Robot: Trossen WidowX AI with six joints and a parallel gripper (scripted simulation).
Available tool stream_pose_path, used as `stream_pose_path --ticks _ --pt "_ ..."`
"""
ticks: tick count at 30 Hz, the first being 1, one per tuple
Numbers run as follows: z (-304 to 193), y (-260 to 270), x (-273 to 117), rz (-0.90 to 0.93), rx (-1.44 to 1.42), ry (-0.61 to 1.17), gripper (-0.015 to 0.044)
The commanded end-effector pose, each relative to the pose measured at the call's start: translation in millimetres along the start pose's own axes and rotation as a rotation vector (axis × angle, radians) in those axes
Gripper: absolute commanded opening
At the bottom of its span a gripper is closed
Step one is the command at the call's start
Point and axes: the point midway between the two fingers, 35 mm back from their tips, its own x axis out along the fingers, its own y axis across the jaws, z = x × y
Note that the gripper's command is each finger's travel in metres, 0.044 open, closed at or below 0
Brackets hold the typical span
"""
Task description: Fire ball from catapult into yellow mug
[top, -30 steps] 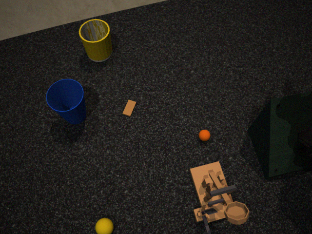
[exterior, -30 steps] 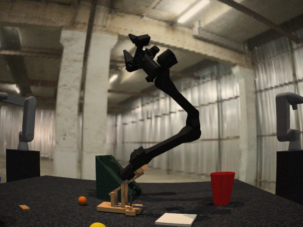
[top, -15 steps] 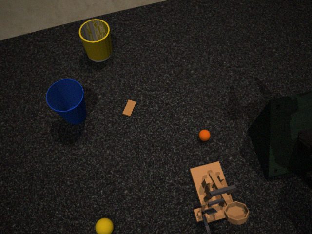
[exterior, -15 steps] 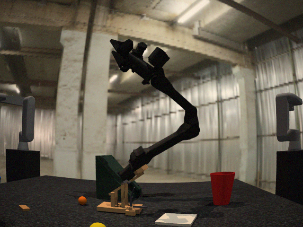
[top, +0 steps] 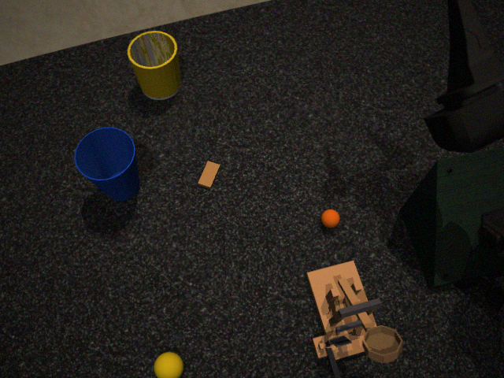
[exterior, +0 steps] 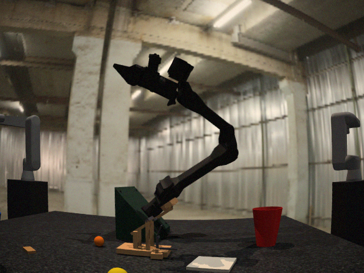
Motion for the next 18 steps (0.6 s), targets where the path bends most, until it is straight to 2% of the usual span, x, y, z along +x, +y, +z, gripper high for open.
stream_pose_path --ticks 1,18 --pt "-15.4 16.5 4.3 0.063 -0.111 0.058 0.044" --pt "-70.1 70.2 -2.3 0.33 -0.492 0.222 0.044"
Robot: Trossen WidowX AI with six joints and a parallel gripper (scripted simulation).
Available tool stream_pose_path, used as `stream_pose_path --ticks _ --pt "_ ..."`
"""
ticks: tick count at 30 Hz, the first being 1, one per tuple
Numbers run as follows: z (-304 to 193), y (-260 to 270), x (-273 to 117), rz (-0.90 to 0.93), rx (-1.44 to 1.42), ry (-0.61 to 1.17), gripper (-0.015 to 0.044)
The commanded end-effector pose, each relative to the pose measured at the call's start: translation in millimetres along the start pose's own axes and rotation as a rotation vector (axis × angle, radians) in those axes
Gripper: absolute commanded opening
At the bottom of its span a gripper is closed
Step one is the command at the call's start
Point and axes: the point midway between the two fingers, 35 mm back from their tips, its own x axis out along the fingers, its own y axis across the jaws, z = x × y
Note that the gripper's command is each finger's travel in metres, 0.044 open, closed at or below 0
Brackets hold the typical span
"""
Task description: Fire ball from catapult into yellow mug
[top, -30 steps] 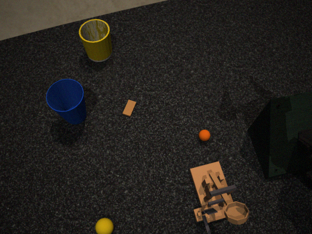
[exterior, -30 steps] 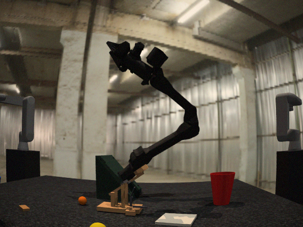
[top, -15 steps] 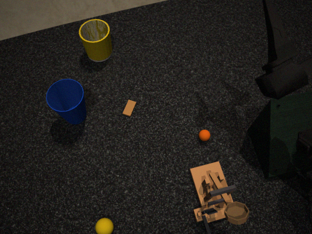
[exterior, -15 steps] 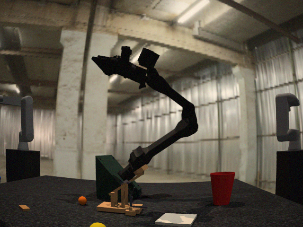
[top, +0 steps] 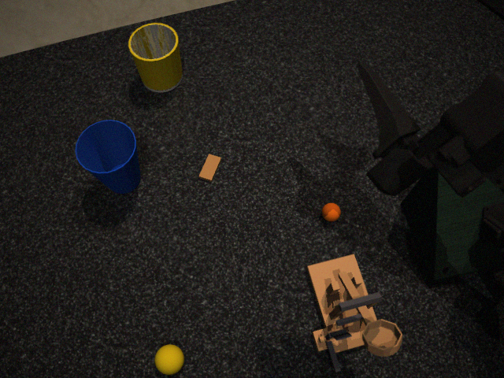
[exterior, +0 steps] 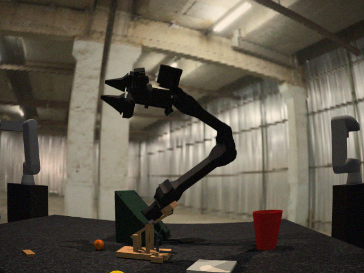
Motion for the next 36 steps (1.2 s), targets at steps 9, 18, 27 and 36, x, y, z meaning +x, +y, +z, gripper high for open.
stream_pose_path --ticks 9,18,27,36 --pt "-25.3 51.8 8.1 0.221 -0.288 0.091 0.044" --pt "-47.0 91.2 5.2 0.417 -0.525 0.13 0.044" --pt "-69.0 128.7 -5.1 0.632 -0.748 0.136 0.044" --pt "-90.2 162.9 -21.6 0.86 -0.951 0.106 0.044"
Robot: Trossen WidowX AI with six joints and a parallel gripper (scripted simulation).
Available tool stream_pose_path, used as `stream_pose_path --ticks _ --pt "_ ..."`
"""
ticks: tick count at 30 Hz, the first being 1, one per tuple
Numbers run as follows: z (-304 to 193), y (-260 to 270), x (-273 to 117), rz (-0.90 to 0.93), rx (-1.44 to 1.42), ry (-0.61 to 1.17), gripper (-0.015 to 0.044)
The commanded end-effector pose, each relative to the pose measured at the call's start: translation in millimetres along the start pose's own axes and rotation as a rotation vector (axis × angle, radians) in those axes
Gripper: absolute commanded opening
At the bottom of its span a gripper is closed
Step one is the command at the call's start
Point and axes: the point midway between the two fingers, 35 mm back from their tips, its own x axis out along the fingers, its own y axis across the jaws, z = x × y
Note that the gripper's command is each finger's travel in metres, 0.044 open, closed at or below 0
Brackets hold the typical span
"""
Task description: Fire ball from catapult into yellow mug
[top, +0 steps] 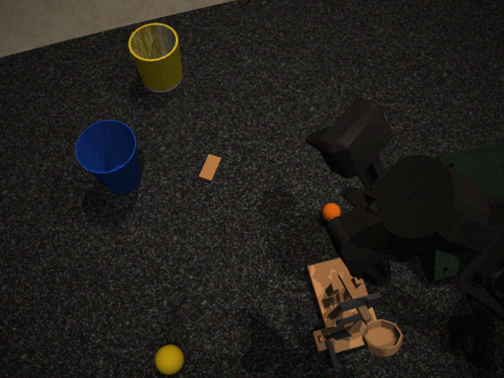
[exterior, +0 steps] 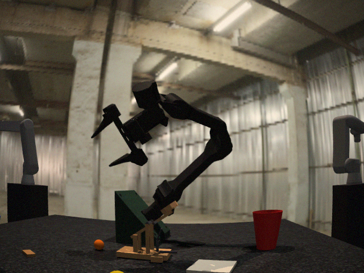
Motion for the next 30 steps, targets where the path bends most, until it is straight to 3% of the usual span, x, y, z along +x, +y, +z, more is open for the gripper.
stream_pose_path --ticks 1,16,30 --pt "6.7 16.8 8.4 0.093 -0.097 -0.023 0.044" --pt "29.8 81.5 17.9 0.409 -0.454 -0.177 0.044" --pt "49.7 144.7 3.4 0.67 -0.739 -0.427 0.044"
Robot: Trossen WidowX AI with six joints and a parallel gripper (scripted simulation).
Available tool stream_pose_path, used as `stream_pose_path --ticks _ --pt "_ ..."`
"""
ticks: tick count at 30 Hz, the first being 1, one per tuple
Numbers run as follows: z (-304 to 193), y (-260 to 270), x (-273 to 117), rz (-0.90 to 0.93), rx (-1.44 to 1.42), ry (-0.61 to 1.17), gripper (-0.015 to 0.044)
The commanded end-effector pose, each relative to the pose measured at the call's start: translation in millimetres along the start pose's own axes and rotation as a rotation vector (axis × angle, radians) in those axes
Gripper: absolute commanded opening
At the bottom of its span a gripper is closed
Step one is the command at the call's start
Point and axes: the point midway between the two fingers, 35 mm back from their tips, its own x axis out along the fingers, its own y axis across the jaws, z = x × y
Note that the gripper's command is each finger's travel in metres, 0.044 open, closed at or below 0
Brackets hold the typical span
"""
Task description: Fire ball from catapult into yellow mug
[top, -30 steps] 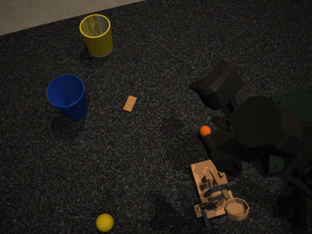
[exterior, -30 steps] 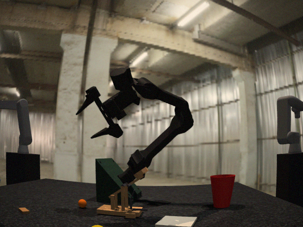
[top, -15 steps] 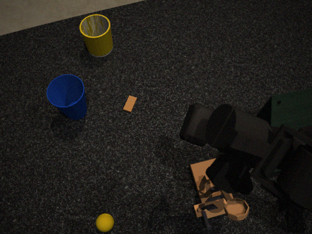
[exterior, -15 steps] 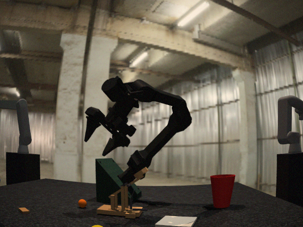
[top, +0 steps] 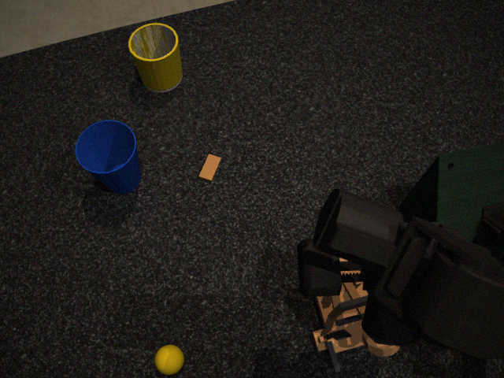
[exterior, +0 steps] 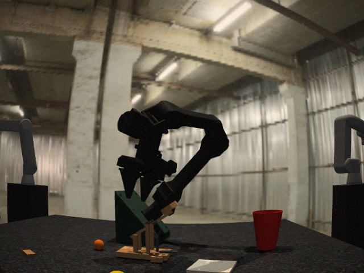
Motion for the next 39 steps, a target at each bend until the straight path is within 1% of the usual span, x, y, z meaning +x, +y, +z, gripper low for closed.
stream_pose_path --ticks 1,6,11,28,39 --pt "14.6 8.3 8.8 0.06 -0.081 -0.082 0.044" --pt "33.7 18.7 14.7 0.114 -0.181 -0.184 0.044" --pt "33.6 18.0 16.0 0.12 -0.194 -0.198 0.044" --pt "33.6 18.0 16.0 0.12 -0.194 -0.198 0.0" --pt "36.0 18.1 18.8 0.12 -0.194 -0.196 0.0"
